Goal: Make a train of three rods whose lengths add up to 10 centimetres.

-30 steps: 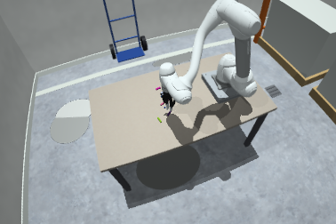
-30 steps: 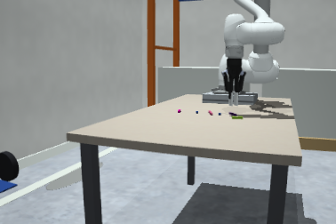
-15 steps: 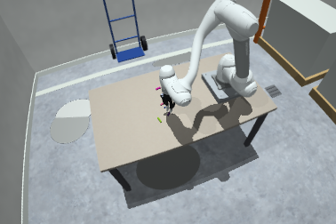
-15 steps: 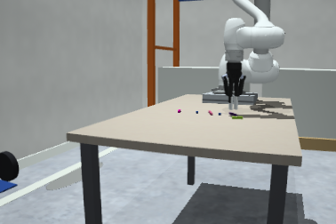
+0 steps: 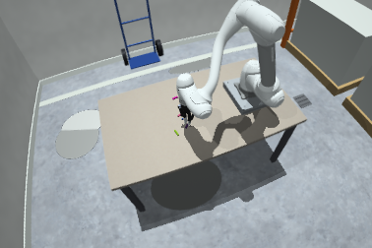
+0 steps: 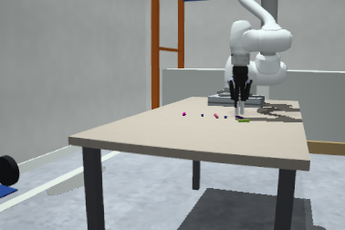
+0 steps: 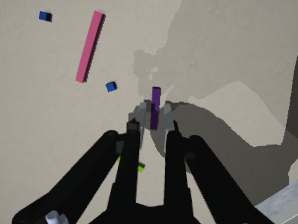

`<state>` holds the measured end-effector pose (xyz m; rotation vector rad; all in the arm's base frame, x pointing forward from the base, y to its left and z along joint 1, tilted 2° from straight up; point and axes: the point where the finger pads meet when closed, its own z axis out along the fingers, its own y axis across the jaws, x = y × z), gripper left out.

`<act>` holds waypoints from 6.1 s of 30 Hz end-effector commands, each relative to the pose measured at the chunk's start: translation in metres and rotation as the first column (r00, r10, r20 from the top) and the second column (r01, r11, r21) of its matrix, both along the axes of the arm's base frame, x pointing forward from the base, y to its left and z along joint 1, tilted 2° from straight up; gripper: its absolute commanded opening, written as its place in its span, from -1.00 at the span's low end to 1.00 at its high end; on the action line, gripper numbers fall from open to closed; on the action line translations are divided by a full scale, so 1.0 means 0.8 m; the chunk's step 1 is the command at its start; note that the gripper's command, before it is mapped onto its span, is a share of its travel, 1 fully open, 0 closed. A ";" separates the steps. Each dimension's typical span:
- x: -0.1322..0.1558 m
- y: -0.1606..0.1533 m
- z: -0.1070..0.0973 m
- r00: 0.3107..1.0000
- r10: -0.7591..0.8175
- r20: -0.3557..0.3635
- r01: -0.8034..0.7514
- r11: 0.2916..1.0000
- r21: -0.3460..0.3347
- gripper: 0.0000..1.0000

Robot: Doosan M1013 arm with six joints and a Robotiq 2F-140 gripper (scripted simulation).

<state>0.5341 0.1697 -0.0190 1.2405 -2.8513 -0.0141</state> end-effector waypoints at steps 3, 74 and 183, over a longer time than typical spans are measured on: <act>0.000 0.000 -0.001 1.000 0.000 0.000 0.000 1.000 0.000 -0.71; -0.001 0.000 -0.022 1.000 0.000 0.000 0.000 1.000 0.000 -0.71; 0.039 -0.063 0.103 0.994 -0.111 0.001 0.111 0.994 -0.003 -0.94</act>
